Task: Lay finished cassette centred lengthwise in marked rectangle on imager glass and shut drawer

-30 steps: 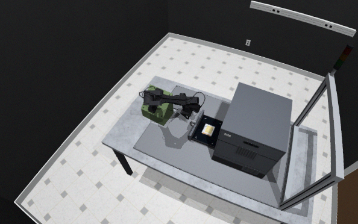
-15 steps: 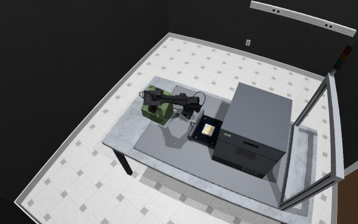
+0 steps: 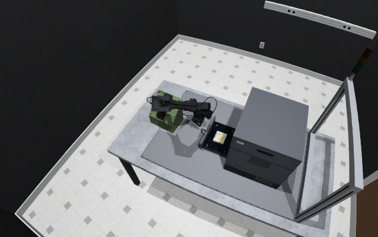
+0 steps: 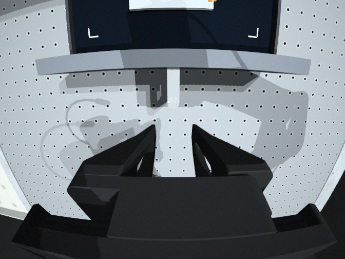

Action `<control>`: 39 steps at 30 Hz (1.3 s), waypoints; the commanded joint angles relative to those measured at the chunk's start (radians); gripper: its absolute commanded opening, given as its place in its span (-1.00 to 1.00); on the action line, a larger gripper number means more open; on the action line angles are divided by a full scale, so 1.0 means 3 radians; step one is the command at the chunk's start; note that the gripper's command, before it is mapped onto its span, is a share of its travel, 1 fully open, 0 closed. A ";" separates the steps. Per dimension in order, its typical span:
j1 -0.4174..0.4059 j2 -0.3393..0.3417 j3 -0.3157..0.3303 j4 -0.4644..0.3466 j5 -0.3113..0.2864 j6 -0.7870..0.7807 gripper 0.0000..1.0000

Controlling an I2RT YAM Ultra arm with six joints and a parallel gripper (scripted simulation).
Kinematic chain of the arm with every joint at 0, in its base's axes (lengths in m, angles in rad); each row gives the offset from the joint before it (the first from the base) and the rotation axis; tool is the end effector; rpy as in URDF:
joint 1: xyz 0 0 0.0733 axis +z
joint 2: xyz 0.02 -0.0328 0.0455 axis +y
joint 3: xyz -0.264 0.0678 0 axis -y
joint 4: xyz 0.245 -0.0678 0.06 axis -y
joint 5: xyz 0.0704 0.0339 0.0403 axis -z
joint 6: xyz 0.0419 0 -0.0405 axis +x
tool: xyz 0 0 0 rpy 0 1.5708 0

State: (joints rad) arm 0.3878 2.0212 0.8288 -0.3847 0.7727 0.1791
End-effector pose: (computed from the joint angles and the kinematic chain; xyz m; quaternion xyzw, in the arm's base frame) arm 0.2702 0.0800 0.0506 -0.0977 0.9211 -0.3626 0.1026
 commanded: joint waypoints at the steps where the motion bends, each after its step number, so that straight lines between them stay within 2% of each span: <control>1: 0.0074 -0.0105 0.0014 0.0058 0.0005 -0.0026 -0.30; 27: 0.0074 -0.0105 0.0014 0.0058 0.0005 -0.0026 -0.30; 29: 0.0029 -0.0049 -0.0063 0.0105 0.0005 -0.0061 -0.30; 31: -0.0033 0.0049 -0.0051 0.0148 0.0003 -0.0088 -0.30; 34: -0.0011 0.0029 -0.0004 0.0178 0.0003 -0.0106 -0.30; 37: -0.0077 0.0086 -0.0093 0.0244 -0.0002 -0.0147 -0.30; 39: -0.0100 0.0108 -0.0066 0.0297 -0.0005 -0.0179 -0.30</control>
State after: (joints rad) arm 0.3634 2.0396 0.8143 -0.3386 0.7727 0.1493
